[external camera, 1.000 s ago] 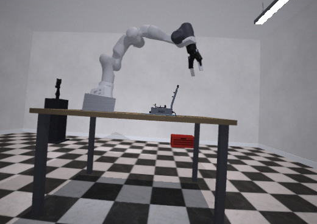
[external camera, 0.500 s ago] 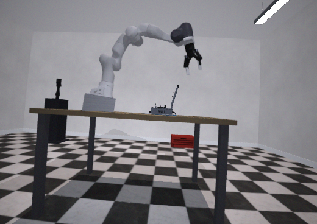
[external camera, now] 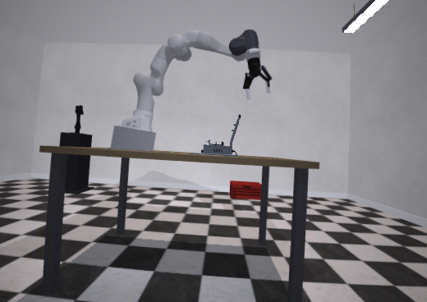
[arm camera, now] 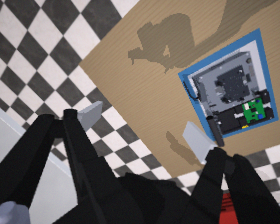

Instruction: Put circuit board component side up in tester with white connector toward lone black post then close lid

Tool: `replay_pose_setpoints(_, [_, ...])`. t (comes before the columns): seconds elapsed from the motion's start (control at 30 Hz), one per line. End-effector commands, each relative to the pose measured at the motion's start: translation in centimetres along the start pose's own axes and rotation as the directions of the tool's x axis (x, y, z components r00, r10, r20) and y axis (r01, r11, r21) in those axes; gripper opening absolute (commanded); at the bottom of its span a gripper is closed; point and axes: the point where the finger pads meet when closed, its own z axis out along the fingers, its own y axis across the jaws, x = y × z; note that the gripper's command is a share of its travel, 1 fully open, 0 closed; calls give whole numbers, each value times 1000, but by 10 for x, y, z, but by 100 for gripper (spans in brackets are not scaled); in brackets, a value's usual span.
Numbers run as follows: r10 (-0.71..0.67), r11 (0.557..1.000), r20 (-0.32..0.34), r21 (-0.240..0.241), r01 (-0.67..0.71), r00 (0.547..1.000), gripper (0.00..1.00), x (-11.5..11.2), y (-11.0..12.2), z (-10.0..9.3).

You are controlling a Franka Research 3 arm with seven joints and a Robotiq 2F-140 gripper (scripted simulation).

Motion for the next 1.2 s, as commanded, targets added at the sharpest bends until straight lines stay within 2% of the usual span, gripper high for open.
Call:
replay_pose_setpoints(0.0, [-58,998,-6,-9,58,998,100,3,2,2])
replay_pose_setpoints(0.53, [-58,998,-6,-9,58,998,100,3,2,2])
replay_pose_setpoints(0.57, [-198,980,-14,-31,198,980,100,-5,23,-10])
replay_pose_setpoints(1.17, [-198,980,-14,-31,198,980,100,-5,23,-10])
